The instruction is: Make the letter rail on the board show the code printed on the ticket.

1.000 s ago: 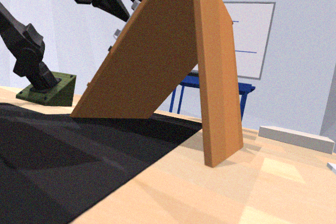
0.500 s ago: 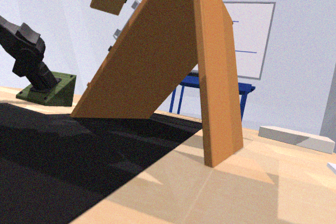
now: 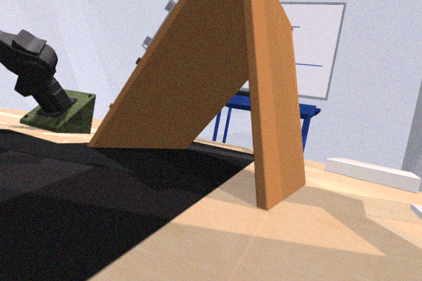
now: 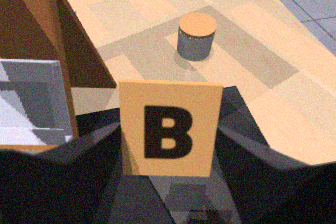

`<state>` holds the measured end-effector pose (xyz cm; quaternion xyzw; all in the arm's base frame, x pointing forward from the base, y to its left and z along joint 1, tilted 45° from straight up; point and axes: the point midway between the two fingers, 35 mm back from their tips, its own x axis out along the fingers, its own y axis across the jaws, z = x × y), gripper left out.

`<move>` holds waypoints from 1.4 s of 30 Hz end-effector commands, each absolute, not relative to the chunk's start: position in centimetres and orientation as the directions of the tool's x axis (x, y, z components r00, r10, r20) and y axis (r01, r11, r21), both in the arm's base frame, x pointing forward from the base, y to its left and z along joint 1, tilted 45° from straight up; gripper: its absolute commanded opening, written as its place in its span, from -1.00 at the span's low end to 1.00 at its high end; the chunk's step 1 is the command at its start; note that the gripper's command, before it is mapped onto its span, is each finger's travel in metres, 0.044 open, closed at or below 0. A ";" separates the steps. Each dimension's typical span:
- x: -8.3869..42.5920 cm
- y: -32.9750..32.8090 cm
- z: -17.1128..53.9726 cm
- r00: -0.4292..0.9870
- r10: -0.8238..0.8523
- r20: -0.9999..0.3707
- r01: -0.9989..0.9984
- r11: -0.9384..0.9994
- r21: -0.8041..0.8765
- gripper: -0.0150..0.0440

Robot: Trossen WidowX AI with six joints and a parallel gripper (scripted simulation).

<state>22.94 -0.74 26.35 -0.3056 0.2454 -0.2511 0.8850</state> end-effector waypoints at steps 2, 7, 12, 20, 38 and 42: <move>22.7 -1.3 26.5 0.750 -0.604 -0.270 0.294 0.670 -0.682 -0.49; 23.7 -1.9 25.9 0.745 -0.604 -0.283 0.291 0.676 -0.677 -0.49; 24.8 -2.7 25.5 0.745 -0.603 -0.285 0.291 0.678 -0.675 -0.49; 26.2 -4.2 25.4 0.752 -0.603 -0.265 0.298 0.670 -0.680 -0.49; 26.3 -3.9 25.1 0.752 -0.603 -0.264 0.298 0.670 -0.680 -0.49; 26.4 -3.8 25.0 0.752 -0.603 -0.264 0.298 0.670 -0.680 -0.49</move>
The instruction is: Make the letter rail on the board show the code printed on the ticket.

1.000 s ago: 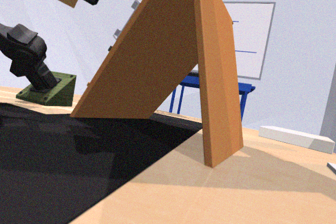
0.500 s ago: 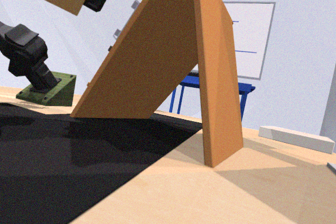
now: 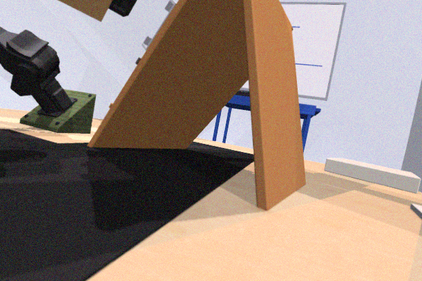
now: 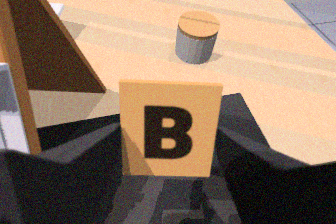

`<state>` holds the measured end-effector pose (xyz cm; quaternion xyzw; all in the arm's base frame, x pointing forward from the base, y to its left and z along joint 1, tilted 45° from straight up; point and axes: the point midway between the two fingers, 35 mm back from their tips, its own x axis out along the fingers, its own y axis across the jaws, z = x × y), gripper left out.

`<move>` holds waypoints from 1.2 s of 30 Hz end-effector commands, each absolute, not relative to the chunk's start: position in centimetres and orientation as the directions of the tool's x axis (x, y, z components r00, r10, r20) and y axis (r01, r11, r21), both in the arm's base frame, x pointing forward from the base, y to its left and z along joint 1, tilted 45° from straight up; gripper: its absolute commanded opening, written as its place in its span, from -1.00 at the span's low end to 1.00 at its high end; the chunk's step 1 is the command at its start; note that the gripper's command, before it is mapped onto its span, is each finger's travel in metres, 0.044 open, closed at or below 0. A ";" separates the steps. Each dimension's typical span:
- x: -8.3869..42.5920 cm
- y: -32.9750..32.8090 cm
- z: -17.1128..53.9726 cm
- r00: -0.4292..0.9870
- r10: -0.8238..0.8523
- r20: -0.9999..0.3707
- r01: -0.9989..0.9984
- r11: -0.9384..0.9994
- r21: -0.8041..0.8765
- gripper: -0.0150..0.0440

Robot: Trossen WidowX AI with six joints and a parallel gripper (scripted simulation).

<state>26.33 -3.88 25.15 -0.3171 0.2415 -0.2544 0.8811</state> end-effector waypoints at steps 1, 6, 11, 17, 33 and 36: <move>26.4 -3.8 25.0 0.752 -0.603 -0.264 0.298 0.670 -0.680 -0.49; 26.5 -3.6 24.8 0.753 -0.603 -0.264 0.298 0.670 -0.680 -0.49; 26.6 -3.5 24.6 0.753 -0.603 -0.264 0.298 0.670 -0.680 -0.49; 26.7 -3.3 24.4 0.753 -0.603 -0.264 0.298 0.670 -0.680 -0.49; 26.9 -2.7 23.8 0.753 -0.603 -0.264 0.298 0.670 -0.680 -0.49; 27.0 -2.6 23.7 0.753 -0.603 -0.264 0.298 0.670 -0.680 -0.49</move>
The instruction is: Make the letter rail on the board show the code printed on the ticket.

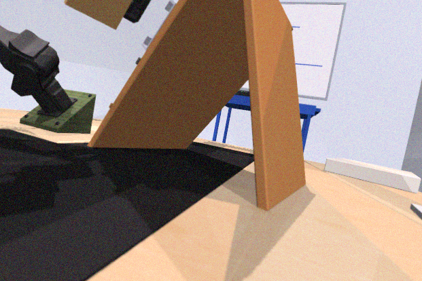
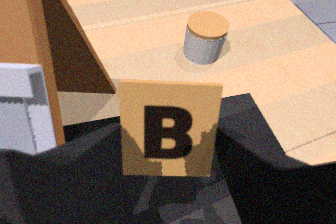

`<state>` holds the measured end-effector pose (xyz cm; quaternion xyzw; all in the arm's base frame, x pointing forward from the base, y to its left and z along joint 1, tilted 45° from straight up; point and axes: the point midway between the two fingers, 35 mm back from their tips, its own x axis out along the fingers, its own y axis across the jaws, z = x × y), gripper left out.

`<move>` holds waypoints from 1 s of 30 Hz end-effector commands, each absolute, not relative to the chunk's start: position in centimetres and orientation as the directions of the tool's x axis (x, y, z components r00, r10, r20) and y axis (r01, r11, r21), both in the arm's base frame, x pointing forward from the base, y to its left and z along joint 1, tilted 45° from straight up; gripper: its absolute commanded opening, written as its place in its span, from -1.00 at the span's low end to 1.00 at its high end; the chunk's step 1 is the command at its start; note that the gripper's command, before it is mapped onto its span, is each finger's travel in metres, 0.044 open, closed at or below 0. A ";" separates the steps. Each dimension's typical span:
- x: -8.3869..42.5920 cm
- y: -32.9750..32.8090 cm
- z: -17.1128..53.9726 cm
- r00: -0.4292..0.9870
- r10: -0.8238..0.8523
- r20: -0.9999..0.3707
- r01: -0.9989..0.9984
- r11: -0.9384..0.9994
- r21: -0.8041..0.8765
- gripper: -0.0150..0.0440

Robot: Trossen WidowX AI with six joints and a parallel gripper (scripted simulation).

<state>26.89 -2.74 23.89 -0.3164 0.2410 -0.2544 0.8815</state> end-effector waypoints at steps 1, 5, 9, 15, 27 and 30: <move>27.0 -2.6 23.7 0.753 -0.603 -0.264 0.298 0.670 -0.680 -0.49; 27.1 -2.5 23.5 0.753 -0.603 -0.264 0.298 0.670 -0.680 -0.49; 27.1 -2.3 23.4 0.753 -0.603 -0.264 0.298 0.670 -0.680 -0.49; 27.2 -2.1 23.2 0.753 -0.603 -0.264 0.298 0.670 -0.680 -0.49; 27.4 -1.7 22.8 0.753 -0.603 -0.265 0.298 0.670 -0.679 -0.49; 27.4 -1.6 22.7 0.753 -0.603 -0.265 0.298 0.670 -0.679 -0.49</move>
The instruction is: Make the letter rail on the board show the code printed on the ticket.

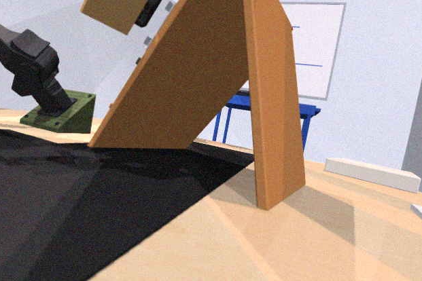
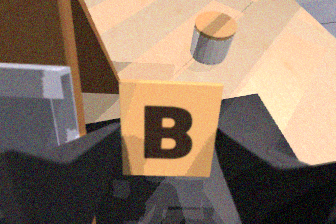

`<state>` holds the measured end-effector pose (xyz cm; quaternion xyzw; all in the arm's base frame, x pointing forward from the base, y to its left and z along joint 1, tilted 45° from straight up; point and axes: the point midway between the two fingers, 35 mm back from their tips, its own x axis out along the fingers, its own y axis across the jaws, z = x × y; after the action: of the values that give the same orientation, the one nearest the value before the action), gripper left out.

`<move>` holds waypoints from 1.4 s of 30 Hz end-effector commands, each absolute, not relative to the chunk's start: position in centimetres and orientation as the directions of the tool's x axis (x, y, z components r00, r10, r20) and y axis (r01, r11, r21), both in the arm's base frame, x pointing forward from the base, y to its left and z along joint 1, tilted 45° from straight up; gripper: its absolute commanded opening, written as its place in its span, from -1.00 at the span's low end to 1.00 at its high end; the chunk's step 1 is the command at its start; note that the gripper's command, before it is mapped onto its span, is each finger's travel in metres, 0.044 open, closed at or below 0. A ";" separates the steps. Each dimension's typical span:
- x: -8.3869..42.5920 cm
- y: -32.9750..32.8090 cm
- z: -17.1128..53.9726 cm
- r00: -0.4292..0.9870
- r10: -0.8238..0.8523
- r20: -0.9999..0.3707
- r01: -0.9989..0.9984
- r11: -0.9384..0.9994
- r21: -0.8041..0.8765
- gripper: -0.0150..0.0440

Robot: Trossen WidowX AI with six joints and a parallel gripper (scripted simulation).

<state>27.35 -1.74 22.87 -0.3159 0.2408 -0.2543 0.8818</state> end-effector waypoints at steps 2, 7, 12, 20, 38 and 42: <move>27.5 -1.6 22.6 0.753 -0.603 -0.265 0.298 0.670 -0.679 -0.49; 27.5 -1.4 22.4 0.753 -0.603 -0.265 0.298 0.670 -0.679 -0.49; 27.6 -1.2 22.3 0.753 -0.603 -0.265 0.298 0.671 -0.679 -0.49; 27.7 -1.0 22.0 0.753 -0.603 -0.265 0.298 0.671 -0.679 -0.49; 28.0 -0.4 21.4 0.753 -0.603 -0.265 0.299 0.671 -0.679 -0.49; 28.1 -0.2 21.2 0.753 -0.603 -0.265 0.299 0.671 -0.679 -0.49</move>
<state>27.99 -0.34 21.43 -0.3154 0.2407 -0.2542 0.8820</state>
